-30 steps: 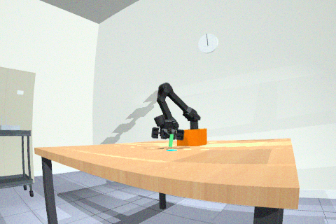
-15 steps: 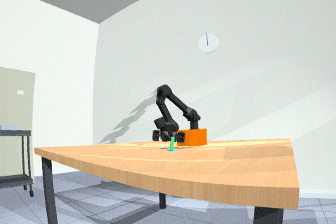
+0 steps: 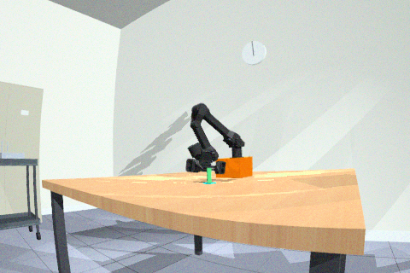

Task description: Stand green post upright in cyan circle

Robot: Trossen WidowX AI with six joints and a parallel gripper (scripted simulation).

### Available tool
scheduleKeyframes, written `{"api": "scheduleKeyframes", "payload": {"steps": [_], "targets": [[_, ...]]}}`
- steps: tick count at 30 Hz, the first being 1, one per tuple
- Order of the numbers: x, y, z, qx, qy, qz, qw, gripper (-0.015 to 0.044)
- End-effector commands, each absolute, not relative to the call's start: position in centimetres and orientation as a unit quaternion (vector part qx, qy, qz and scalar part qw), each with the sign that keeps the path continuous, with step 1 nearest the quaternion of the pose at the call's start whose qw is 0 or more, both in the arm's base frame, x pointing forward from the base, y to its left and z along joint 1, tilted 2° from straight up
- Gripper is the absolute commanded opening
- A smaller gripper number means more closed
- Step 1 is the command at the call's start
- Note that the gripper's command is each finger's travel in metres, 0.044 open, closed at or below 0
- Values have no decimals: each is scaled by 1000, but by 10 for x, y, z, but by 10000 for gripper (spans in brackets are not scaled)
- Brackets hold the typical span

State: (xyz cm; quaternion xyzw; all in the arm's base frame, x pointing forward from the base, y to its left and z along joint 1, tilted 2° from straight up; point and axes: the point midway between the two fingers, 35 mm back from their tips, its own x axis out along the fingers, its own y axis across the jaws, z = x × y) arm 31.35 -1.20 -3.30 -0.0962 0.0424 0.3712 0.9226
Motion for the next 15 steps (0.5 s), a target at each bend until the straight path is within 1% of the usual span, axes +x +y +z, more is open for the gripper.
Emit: {"api": "scheduleKeyframes", "payload": {"steps": [1,15], "targets": [[314,-13,-30,-97,42,369,924,400],[312,-15,45,-46,27,347,936,400]]}}
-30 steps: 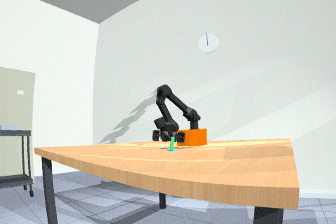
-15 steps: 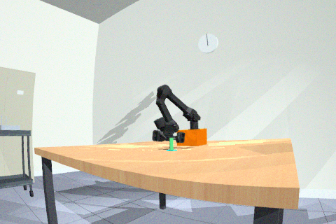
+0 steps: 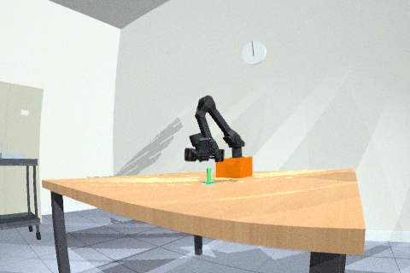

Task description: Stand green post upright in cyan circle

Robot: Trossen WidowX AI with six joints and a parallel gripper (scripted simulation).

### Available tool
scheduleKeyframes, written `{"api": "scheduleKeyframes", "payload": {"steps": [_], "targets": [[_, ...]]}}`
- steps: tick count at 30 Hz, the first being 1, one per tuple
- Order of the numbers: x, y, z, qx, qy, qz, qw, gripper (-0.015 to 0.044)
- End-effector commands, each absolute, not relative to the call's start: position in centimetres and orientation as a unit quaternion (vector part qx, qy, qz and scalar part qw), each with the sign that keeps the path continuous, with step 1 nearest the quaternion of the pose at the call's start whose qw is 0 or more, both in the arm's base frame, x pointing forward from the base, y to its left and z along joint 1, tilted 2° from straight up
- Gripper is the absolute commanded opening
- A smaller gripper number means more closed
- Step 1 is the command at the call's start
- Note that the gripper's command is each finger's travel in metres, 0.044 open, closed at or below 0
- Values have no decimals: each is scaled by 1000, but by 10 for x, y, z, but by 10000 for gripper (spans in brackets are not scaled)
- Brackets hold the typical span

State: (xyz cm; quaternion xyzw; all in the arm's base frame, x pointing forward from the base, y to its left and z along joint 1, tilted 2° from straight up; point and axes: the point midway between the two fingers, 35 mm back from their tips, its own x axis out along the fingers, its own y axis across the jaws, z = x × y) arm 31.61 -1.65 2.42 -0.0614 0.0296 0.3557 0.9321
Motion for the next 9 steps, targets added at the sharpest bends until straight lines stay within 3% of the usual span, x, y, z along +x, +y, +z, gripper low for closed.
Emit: {"api": "scheduleKeyframes", "payload": {"steps": [1,9], "targets": [[312,-15,49,-42,26,346,937,400],[322,-18,48,-33,41,336,940,400]]}}
